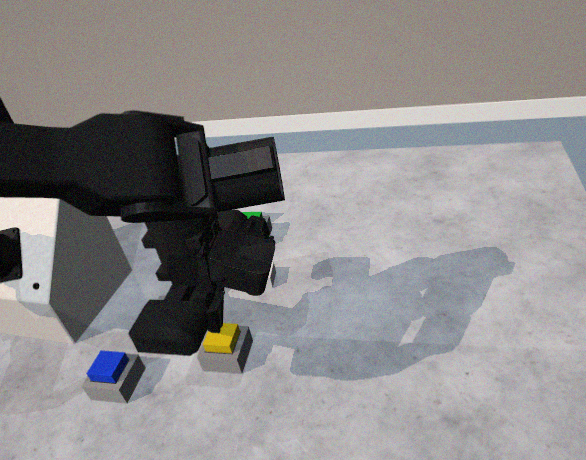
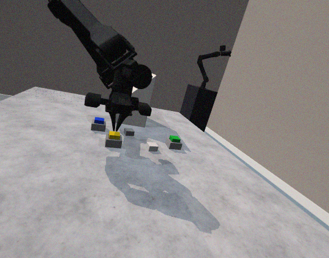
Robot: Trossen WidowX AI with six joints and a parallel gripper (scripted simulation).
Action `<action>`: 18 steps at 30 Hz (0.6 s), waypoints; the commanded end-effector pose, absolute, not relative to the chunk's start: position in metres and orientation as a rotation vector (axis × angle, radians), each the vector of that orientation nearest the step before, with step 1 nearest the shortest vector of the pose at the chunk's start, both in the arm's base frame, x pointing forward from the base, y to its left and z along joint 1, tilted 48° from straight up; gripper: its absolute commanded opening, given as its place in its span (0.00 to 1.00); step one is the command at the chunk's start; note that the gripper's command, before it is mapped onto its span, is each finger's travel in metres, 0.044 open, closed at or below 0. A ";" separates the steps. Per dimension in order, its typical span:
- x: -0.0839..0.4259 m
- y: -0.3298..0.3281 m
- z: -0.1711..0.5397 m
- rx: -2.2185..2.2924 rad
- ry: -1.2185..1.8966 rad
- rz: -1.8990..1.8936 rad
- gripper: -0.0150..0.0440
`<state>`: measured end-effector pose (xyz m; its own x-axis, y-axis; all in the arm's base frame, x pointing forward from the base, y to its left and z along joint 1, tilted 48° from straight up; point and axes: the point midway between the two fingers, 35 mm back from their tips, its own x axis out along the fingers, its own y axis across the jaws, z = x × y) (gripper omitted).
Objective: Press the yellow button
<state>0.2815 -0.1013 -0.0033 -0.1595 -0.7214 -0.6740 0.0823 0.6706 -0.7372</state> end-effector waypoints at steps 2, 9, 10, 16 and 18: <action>0.285 -0.089 0.008 -0.531 1.576 -0.767 0.29; 0.306 0.005 -0.043 -0.502 1.576 -0.715 0.60; 0.306 0.020 -0.052 -0.500 1.577 -0.712 0.64; 0.279 0.111 -0.107 -0.506 1.581 -0.733 0.91; 0.267 0.130 -0.121 -0.513 1.578 -0.748 0.93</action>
<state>0.2883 0.1004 -0.0987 -0.1302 -0.6885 -0.7135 0.0881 0.7087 -0.7000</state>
